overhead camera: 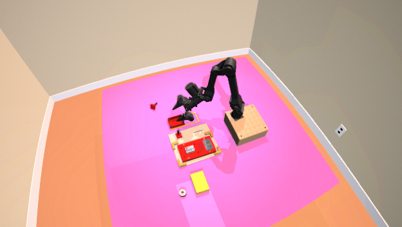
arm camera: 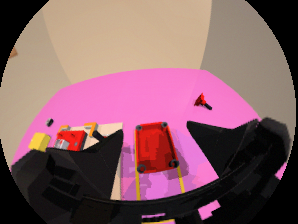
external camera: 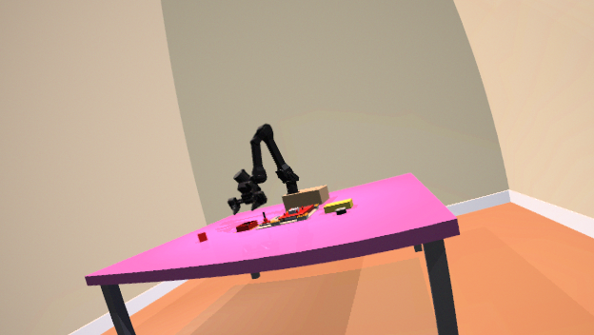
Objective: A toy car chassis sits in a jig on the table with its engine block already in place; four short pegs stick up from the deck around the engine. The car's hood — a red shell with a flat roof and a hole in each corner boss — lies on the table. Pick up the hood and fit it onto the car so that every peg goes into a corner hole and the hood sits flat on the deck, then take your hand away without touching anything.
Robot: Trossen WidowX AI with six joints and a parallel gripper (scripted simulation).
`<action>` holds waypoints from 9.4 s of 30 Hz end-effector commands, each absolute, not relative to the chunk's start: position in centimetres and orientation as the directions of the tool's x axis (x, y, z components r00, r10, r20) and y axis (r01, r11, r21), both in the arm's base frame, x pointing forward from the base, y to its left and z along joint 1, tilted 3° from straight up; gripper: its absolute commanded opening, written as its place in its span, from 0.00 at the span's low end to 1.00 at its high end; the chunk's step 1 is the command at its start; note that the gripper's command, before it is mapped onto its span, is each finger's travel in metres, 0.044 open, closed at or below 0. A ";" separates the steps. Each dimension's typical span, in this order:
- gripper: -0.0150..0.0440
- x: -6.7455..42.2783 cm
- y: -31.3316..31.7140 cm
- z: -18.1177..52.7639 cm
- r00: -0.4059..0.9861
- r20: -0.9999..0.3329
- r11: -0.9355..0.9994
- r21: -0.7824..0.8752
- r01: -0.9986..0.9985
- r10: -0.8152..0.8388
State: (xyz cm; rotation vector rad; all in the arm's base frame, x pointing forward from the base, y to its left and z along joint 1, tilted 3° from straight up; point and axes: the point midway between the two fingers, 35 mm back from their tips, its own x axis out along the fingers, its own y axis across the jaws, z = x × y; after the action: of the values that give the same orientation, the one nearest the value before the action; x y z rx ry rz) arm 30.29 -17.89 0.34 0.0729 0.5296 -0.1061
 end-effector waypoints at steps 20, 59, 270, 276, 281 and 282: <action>1.00 30.5 -17.8 -1.3 0.861 -0.503 0.992 0.043 0.118 -0.081; 1.00 30.5 -17.6 -3.9 0.864 -0.496 0.992 0.038 0.118 -0.084; 0.25 29.1 -17.7 -2.7 0.864 -0.497 -0.961 0.268 0.067 -0.079; 0.34 29.2 -17.8 -2.5 0.865 -0.495 -0.951 0.298 0.081 -0.082; 0.57 29.2 -17.8 -2.5 0.865 -0.495 -0.951 0.298 0.081 -0.082; 0.61 29.2 -17.8 -2.5 0.865 -0.495 -0.951 0.298 0.081 -0.082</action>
State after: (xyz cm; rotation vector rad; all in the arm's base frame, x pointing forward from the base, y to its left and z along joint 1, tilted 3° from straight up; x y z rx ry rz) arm 29.23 -17.76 -2.50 2.7247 0.0006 -0.7436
